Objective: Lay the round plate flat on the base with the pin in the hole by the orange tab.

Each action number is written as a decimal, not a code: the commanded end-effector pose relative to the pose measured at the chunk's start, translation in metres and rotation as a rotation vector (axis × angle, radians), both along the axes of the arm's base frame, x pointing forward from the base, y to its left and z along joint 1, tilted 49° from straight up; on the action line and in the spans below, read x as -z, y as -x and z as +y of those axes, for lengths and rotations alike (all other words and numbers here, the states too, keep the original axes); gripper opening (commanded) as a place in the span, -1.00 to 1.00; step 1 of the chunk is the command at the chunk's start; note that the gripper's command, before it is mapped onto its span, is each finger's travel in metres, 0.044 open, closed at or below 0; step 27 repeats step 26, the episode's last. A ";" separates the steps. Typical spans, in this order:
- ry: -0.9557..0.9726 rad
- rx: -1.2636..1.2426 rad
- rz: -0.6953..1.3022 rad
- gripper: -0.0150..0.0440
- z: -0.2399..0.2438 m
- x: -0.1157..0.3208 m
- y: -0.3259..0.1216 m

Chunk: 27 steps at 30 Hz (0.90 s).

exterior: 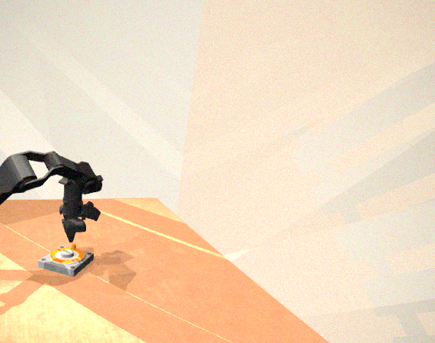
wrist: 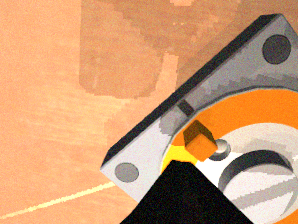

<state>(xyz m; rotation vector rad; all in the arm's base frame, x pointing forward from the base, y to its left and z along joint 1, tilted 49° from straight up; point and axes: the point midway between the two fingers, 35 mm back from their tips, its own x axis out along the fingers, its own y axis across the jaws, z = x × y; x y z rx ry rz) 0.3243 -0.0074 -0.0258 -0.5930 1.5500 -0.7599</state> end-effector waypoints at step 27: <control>-0.002 -0.009 -0.004 -0.49 0.025 -0.020 -0.003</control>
